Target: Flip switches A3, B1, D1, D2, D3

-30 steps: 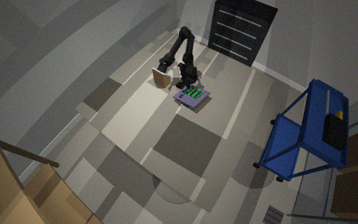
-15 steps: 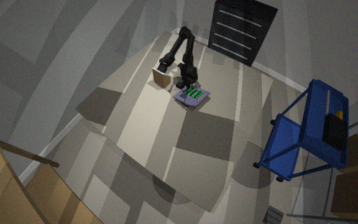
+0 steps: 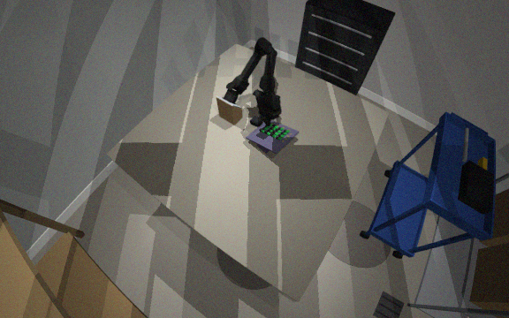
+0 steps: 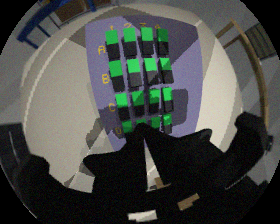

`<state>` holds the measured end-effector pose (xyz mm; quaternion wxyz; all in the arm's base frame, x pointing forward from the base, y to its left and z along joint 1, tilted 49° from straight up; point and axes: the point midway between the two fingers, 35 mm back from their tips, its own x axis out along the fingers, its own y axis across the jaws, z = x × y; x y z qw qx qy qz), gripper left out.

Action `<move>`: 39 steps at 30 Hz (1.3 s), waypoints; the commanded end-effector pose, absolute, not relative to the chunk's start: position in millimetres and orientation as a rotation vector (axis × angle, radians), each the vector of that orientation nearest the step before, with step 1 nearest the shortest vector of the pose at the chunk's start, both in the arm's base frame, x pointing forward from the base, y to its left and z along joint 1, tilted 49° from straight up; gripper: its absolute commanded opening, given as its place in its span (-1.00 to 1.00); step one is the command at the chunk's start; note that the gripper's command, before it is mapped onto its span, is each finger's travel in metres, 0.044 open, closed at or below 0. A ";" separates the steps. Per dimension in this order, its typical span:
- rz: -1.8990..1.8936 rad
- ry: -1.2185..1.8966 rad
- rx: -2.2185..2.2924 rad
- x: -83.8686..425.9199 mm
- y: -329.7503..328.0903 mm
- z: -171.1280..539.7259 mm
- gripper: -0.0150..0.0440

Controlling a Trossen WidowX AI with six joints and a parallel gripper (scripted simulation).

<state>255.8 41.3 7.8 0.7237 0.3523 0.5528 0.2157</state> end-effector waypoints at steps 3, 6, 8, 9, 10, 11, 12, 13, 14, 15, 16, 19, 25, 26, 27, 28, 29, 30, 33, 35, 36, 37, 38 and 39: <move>0.469 1.224 0.780 255.7 41.5 6.4 -0.49; 0.469 1.224 0.780 255.8 41.8 6.1 -0.49; 0.469 1.224 0.780 255.9 42.0 6.0 -0.49; 0.469 1.224 0.780 255.9 42.1 5.9 -0.49; 0.469 1.224 0.780 256.0 42.2 5.8 -0.49; 0.469 1.224 0.780 256.0 42.3 5.7 -0.49; 0.469 1.224 0.780 256.1 42.4 5.6 -0.49; 0.469 1.224 0.780 256.1 42.5 5.5 -0.49; 0.469 1.224 0.780 256.1 42.6 5.4 -0.49; 0.469 1.224 0.780 256.2 42.7 5.4 -0.49; 0.469 1.224 0.780 256.2 42.8 5.3 -0.49; 0.467 1.218 0.776 251.7 28.2 16.9 -0.49; 0.455 1.203 0.782 234.7 -2.5 46.8 -0.49; 0.455 1.203 0.782 234.7 -2.5 46.8 -0.49; 0.455 1.203 0.782 234.7 -2.5 46.8 -0.49; 0.455 1.203 0.782 234.7 -3.6 45.5 -0.49; 0.455 1.203 0.782 234.4 -7.1 41.7 -0.49; 0.454 1.203 0.781 233.7 -12.2 36.0 -0.49; 0.455 1.202 0.781 232.9 -16.6 31.0 -0.49; 0.457 1.208 0.780 235.9 -11.6 25.7 -0.49; 0.460 1.214 0.779 239.5 -5.0 19.4 -0.49; 0.464 1.220 0.778 242.7 2.0 13.3 -0.49; 0.467 1.224 0.778 244.4 6.3 9.7 -0.49; 0.467 1.225 0.778 245.0 7.7 8.6 -0.49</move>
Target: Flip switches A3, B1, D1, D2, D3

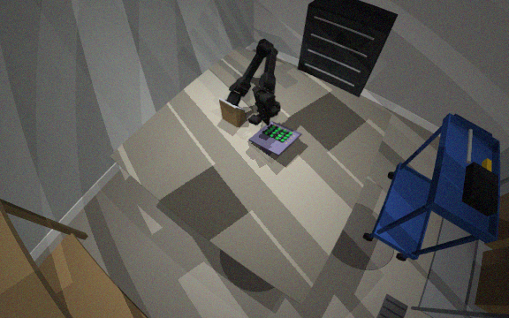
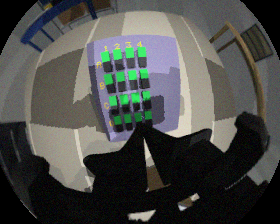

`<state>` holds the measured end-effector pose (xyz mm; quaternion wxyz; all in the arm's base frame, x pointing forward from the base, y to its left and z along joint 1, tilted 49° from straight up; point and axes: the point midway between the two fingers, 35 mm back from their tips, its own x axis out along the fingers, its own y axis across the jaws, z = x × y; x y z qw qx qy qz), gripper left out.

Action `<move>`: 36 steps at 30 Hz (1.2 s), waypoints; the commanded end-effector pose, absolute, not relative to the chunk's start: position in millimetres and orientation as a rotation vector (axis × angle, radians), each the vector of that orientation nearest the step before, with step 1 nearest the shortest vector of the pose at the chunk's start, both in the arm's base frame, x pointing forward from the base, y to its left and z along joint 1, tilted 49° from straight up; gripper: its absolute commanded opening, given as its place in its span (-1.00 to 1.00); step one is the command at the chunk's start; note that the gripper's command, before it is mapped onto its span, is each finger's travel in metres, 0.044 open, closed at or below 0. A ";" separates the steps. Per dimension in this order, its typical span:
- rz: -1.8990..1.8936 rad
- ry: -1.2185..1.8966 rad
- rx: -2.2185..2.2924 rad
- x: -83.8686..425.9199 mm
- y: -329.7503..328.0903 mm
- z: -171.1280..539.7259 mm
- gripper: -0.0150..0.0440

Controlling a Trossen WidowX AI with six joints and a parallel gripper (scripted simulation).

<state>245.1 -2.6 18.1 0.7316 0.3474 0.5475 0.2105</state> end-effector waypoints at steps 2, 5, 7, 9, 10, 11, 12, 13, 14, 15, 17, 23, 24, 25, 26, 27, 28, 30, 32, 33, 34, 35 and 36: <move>0.467 1.225 0.778 245.0 7.7 8.6 -0.49; 0.468 1.225 0.778 246.0 9.9 6.5 -0.49; 0.468 1.225 0.779 247.7 14.2 2.9 -0.49; 0.468 1.225 0.779 248.0 15.0 2.2 -0.49; 0.468 1.225 0.779 248.2 15.3 1.8 -0.49; 0.468 1.225 0.779 248.5 15.8 1.3 -0.49; 0.468 1.225 0.779 248.8 16.5 0.7 -0.49; 0.468 1.225 0.779 249.2 17.3 -0.1 -0.49; 0.468 1.225 0.779 249.7 18.3 -1.1 -0.49; 0.468 1.225 0.779 250.3 19.4 -2.1 -0.49; 0.468 1.225 0.779 251.3 21.7 -4.3 -0.49; 0.468 1.224 0.779 252.6 24.6 -6.9 -0.49; 0.468 1.224 0.779 252.6 24.6 -6.9 -0.49; 0.468 1.224 0.779 252.6 24.6 -6.9 -0.49; 0.468 1.224 0.779 252.6 24.6 -6.9 -0.49; 0.468 1.224 0.779 252.6 24.6 -6.9 -0.49; 0.468 1.224 0.779 252.6 24.6 -6.9 -0.49; 0.468 1.224 0.779 252.6 24.6 -6.9 -0.49; 0.468 1.224 0.779 252.6 24.6 -6.9 -0.49; 0.468 1.224 0.779 252.6 24.6 -6.9 -0.49; 0.468 1.224 0.779 252.6 24.6 -6.9 -0.49; 0.468 1.224 0.779 252.6 24.6 -6.9 -0.49; 0.468 1.224 0.779 252.6 24.6 -6.9 -0.49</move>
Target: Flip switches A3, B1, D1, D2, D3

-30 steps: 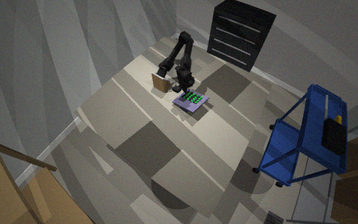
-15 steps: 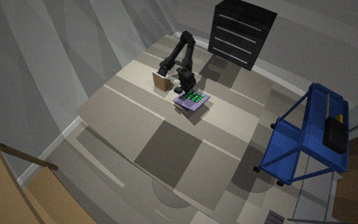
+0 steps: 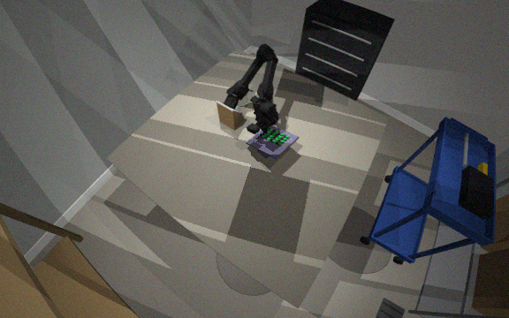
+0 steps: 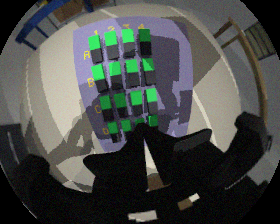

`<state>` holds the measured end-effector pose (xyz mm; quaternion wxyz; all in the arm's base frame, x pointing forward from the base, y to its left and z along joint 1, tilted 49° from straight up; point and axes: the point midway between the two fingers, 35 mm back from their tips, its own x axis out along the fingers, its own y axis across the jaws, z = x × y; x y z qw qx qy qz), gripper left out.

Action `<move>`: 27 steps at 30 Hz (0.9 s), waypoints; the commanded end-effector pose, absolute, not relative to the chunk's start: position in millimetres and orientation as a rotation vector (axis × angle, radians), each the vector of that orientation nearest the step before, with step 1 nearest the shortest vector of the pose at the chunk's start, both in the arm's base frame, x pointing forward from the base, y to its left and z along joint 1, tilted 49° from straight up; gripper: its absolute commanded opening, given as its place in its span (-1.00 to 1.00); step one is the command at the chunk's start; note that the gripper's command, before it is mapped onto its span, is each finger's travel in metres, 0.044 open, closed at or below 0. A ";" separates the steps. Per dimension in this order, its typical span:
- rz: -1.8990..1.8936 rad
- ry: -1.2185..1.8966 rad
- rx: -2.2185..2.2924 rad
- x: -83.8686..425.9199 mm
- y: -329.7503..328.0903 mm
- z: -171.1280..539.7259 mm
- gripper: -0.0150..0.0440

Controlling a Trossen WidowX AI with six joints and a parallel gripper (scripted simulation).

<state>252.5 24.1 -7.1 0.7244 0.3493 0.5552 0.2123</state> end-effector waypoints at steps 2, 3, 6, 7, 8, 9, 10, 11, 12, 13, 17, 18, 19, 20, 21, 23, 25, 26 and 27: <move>0.468 1.224 0.779 252.6 24.6 -6.9 -0.49; 0.468 1.224 0.779 252.7 24.7 -7.0 -0.49; 0.468 1.224 0.779 252.8 25.0 -7.2 -0.49; 0.468 1.224 0.779 252.8 25.1 -7.3 -0.49; 0.468 1.224 0.779 252.9 25.2 -7.4 -0.49; 0.468 1.224 0.779 252.9 25.3 -7.5 -0.49; 0.468 1.224 0.779 253.0 25.4 -7.6 -0.49; 0.468 1.224 0.779 253.0 25.4 -7.7 -0.49; 0.468 1.224 0.779 253.0 25.5 -7.7 -0.49; 0.468 1.224 0.779 253.1 25.6 -7.8 -0.49; 0.468 1.224 0.779 253.2 26.0 -8.2 -0.49; 0.468 1.224 0.779 253.3 26.1 -8.3 -0.49; 0.468 1.224 0.779 253.3 26.2 -8.3 -0.49; 0.468 1.224 0.779 253.4 26.3 -8.4 -0.49; 0.468 1.224 0.779 253.4 26.4 -8.5 -0.49; 0.468 1.224 0.779 253.5 26.6 -8.7 -0.49; 0.469 1.224 0.779 253.6 26.8 -8.9 -0.49; 0.469 1.224 0.779 253.6 26.9 -8.9 -0.49; 0.469 1.224 0.779 253.7 26.9 -9.0 -0.49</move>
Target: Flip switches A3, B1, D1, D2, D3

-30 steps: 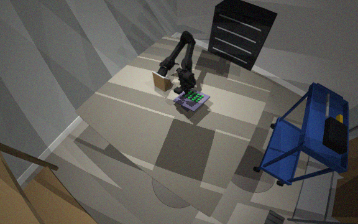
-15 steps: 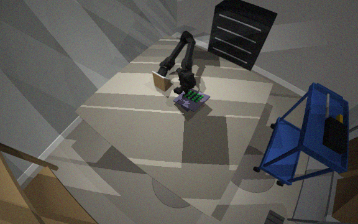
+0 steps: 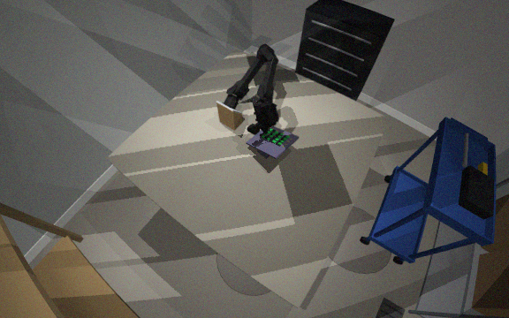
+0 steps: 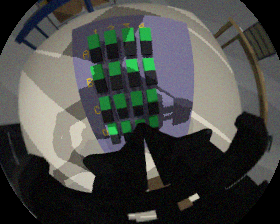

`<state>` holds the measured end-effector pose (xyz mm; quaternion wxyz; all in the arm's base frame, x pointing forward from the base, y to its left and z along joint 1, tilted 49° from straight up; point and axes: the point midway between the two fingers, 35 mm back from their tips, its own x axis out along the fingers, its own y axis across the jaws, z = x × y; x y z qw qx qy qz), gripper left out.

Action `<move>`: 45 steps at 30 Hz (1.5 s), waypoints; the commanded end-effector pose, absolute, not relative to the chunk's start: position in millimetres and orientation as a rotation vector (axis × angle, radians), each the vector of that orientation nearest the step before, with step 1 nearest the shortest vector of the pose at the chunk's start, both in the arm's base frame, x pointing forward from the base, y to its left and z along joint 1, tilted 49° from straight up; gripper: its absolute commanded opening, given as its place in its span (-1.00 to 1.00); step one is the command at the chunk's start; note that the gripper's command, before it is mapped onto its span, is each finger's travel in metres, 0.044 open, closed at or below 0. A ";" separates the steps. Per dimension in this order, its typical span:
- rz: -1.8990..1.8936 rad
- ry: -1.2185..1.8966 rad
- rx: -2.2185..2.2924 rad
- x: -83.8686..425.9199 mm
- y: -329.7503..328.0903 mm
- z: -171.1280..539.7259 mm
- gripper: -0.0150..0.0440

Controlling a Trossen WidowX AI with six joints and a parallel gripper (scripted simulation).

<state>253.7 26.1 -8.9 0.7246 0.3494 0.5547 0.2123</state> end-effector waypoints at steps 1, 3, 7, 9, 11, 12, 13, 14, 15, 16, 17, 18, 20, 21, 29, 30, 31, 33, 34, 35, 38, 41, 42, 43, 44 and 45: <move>0.469 1.224 0.779 253.7 27.0 -9.1 -0.49; 0.469 1.224 0.779 253.8 27.2 -9.3 -0.49; 0.469 1.224 0.779 254.0 27.6 -9.6 -0.49; 0.469 1.224 0.779 254.0 27.8 -9.8 -0.49; 0.469 1.224 0.779 254.1 28.0 -10.0 -0.49; 0.469 1.224 0.779 254.2 28.1 -10.1 -0.49; 0.469 1.224 0.779 254.2 28.2 -10.2 -0.49; 0.469 1.224 0.779 254.3 28.3 -10.2 -0.49; 0.469 1.224 0.779 254.3 28.4 -10.3 -0.49; 0.469 1.224 0.779 254.3 28.5 -10.4 -0.49; 0.469 1.224 0.779 254.4 28.5 -10.5 -0.49; 0.469 1.224 0.779 254.4 28.6 -10.6 -0.49; 0.465 1.223 0.771 252.5 21.4 -5.9 -0.49; 0.462 1.220 0.771 249.7 13.5 0.3 -0.49; 0.455 1.202 0.781 234.4 -17.1 31.6 -0.49; 0.455 1.202 0.781 238.9 -18.6 33.5 -0.49; 0.454 1.202 0.781 246.4 -20.9 36.7 -0.49; 0.455 1.201 0.781 266.2 -26.2 45.3 -0.49; 0.455 1.201 0.781 273.6 -27.9 48.6 -0.49; 0.455 1.201 0.781 278.1 -28.8 50.6 -0.49; 0.455 1.201 0.781 279.6 -29.1 51.3 -0.49; 0.455 1.201 0.781 279.6 -29.1 51.3 -0.49; 0.455 1.201 0.781 279.6 -29.1 51.3 -0.49; 0.455 1.201 0.781 279.6 -29.1 51.3 -0.49; 0.455 1.201 0.781 279.6 -29.1 51.3 -0.49; 0.455 1.201 0.781 279.6 -29.1 51.3 -0.49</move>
